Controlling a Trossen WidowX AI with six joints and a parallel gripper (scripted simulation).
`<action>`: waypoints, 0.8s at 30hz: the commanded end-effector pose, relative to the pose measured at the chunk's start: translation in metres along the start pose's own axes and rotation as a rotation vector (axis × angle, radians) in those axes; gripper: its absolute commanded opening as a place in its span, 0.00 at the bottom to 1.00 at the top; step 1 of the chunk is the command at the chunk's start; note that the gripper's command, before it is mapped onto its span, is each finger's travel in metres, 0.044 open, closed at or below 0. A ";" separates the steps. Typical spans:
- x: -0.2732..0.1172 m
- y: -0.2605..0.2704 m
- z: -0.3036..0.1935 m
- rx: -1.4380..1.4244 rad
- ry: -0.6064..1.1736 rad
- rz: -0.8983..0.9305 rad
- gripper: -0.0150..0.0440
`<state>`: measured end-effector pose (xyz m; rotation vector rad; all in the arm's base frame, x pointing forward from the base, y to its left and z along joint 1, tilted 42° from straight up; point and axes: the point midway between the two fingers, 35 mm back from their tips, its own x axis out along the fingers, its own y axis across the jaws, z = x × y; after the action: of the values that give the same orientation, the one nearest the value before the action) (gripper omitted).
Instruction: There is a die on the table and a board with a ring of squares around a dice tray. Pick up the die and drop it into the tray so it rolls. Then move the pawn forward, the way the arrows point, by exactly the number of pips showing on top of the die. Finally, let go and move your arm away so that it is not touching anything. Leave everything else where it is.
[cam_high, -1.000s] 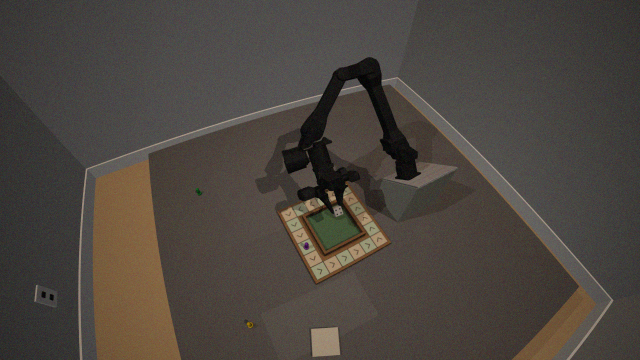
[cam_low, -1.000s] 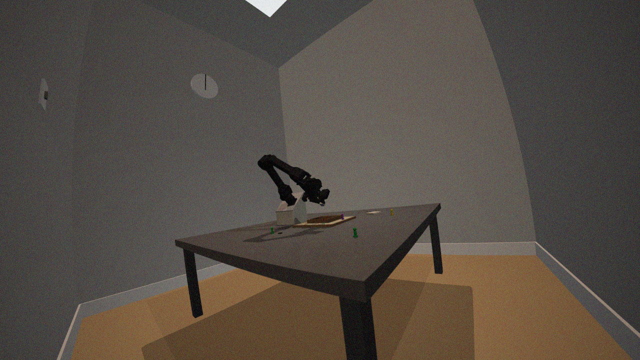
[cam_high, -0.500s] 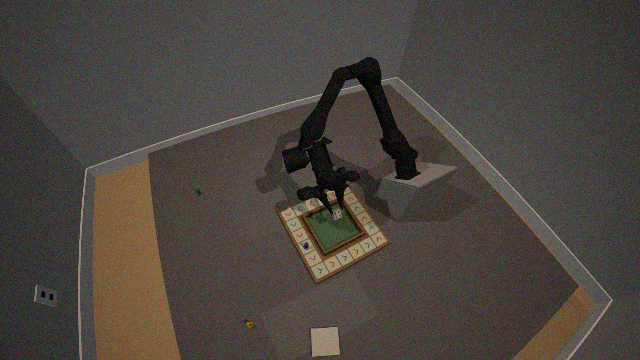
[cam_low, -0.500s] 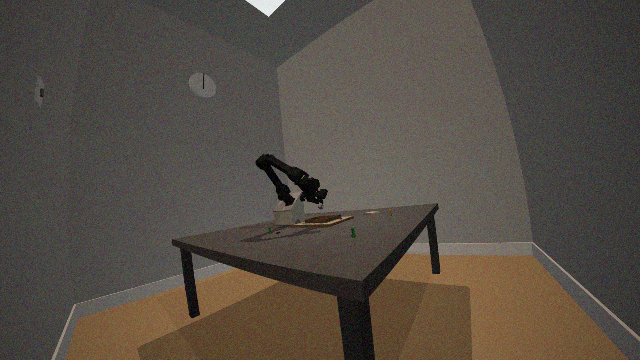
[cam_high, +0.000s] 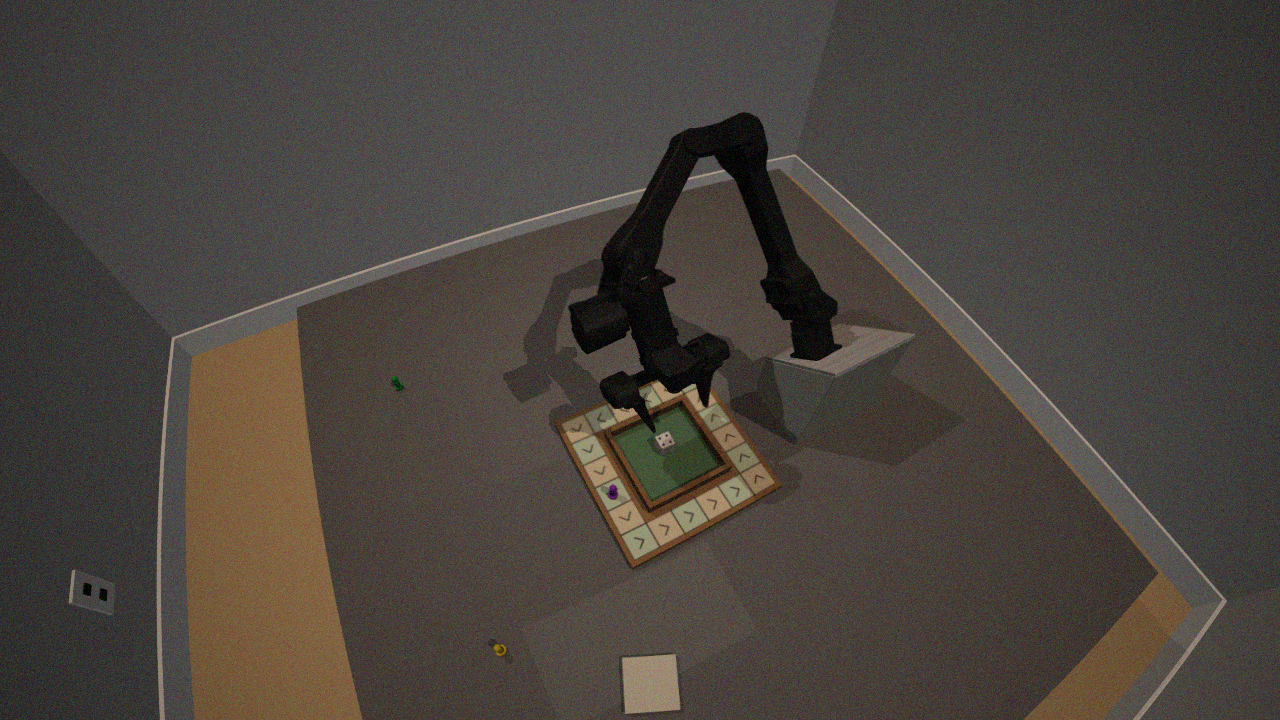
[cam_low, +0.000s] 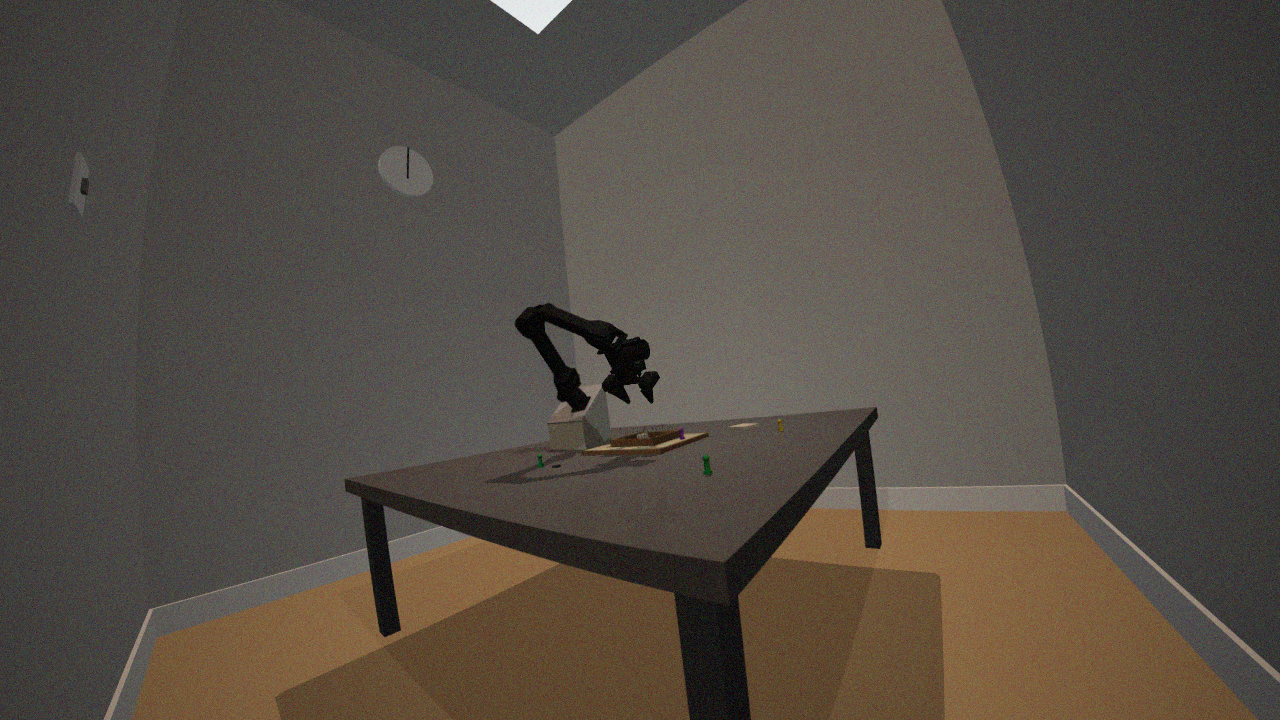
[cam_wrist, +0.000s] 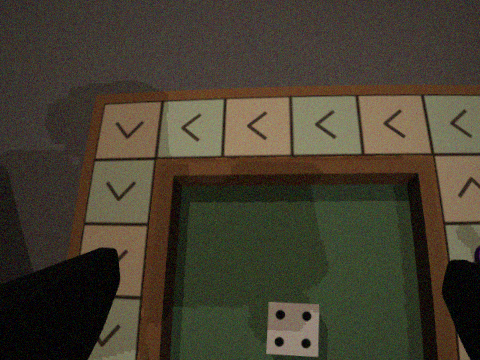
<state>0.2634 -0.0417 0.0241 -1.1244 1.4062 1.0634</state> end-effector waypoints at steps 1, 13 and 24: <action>0.021 -0.002 -0.001 0.008 0.383 0.001 1.00; 0.026 -0.006 0.002 0.008 0.526 -0.043 0.96; 0.053 -0.116 0.010 0.985 0.510 -0.384 0.59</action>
<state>0.3191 -0.0462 -0.0142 -1.2014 1.7930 0.2681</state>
